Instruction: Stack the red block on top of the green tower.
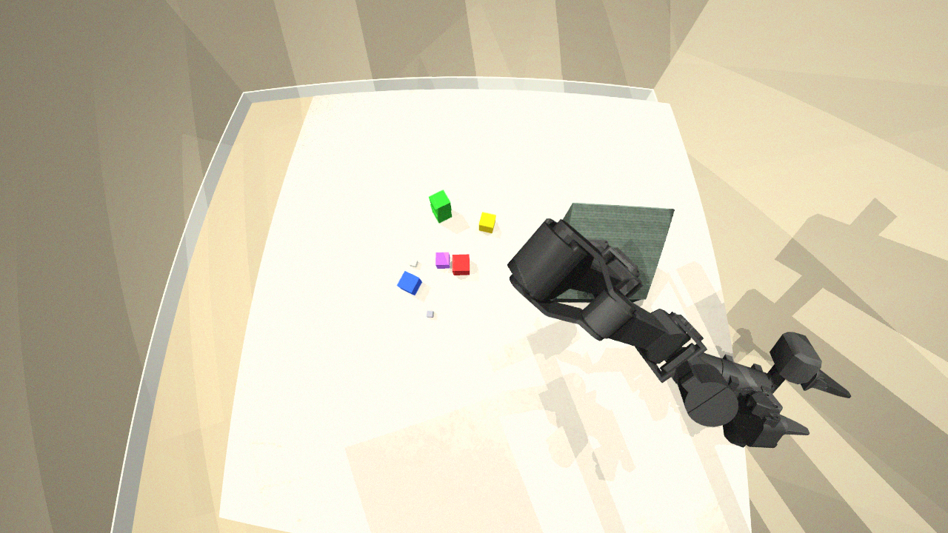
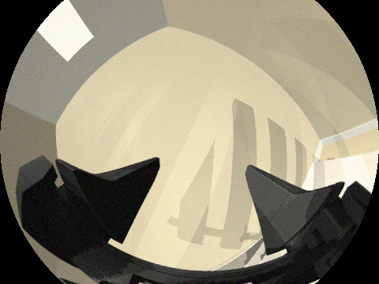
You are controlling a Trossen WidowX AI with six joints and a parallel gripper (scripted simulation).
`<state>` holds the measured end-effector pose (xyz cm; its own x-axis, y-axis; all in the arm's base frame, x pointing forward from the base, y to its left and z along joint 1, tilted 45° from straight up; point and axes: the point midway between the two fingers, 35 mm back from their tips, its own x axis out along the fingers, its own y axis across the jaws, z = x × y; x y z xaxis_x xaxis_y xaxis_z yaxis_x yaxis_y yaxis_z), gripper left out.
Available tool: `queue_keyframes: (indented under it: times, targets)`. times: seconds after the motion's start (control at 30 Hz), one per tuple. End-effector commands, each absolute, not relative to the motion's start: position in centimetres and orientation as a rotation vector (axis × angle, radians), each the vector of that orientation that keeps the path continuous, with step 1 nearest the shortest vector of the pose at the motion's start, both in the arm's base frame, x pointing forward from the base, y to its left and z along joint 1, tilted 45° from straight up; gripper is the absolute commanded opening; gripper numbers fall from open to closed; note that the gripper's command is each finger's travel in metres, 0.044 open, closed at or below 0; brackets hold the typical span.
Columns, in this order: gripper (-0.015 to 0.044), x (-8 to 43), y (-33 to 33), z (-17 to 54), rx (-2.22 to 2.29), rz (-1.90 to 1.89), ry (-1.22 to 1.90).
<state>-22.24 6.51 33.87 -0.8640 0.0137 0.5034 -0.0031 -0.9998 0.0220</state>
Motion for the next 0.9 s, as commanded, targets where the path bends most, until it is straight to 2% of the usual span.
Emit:
queue_keyframes:
  times: [0.0,0.03,0.43,0.87]
  targets:
    - [0.0426,-22.3,6.6,33.9,0.812,3.021,0.031]
    - [0.0440,-22.3,7.0,33.8,0.797,3.010,0.029]
    - [0.0440,-22.0,16.2,31.7,0.477,2.740,0.016]
    - [0.0440,-17.1,25.2,28.9,0.216,2.434,0.047]
